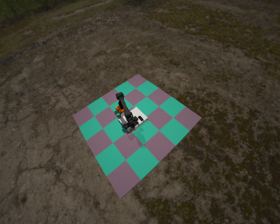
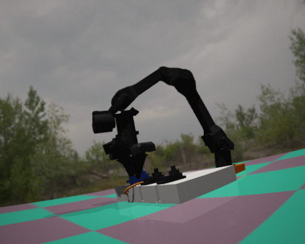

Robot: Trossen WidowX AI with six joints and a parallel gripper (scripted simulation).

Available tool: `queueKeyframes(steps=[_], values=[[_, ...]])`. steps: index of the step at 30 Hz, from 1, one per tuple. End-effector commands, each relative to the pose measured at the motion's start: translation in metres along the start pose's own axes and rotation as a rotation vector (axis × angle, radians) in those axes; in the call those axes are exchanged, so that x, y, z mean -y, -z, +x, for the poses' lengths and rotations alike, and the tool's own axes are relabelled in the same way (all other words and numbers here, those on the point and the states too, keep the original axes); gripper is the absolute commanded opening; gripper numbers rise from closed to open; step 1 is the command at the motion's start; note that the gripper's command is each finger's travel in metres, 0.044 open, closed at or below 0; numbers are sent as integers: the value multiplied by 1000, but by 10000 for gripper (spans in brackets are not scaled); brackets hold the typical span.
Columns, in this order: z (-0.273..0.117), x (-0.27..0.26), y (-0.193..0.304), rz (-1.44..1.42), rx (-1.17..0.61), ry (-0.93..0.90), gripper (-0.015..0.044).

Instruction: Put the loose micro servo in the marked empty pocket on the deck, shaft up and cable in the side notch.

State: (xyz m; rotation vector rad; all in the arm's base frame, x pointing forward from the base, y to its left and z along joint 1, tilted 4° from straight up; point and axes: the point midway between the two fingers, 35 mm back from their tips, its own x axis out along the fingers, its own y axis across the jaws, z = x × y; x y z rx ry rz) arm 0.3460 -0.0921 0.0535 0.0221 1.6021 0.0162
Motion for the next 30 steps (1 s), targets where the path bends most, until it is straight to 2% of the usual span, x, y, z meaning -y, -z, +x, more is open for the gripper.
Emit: queueKeyframes(steps=[1, 10, 17, 20, 23, 27, 30], values=[[4, 0, 0, 3, 0, -1, 0], [13, 0, 0, 3, -1, -1, 0], [10, 0, 0, 3, -1, -1, 184], [3, 0, 0, 3, 0, -1, 187], [-22, -1, 2, 3, -1, -1, 187], [-25, -1, 2, 3, -1, -1, 187], [-31, 1, 12, 1, 5, 2, 266]])
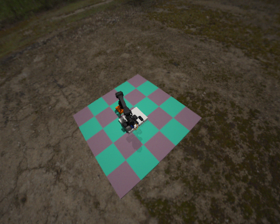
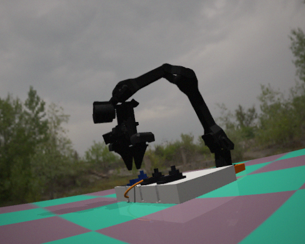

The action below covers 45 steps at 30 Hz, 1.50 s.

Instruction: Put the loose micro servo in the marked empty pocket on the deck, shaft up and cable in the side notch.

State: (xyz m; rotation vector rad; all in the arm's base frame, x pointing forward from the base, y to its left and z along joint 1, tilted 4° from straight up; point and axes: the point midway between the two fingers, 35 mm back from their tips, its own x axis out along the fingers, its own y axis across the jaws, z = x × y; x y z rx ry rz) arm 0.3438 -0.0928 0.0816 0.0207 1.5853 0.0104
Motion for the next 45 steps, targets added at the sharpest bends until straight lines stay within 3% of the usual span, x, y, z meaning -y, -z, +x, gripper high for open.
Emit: queueKeyframes(steps=[1, 7, 16, 24, 45], values=[[-9, 2, 16, -1, -13, -3, 292], [-52, 2, 85, 0, -23, -4, 440], [-63, 0, 104, 0, -25, -5, 440], [-111, -1, 104, 4, -7, -2, 440], [-111, -1, 104, 4, -7, -2, 440]])
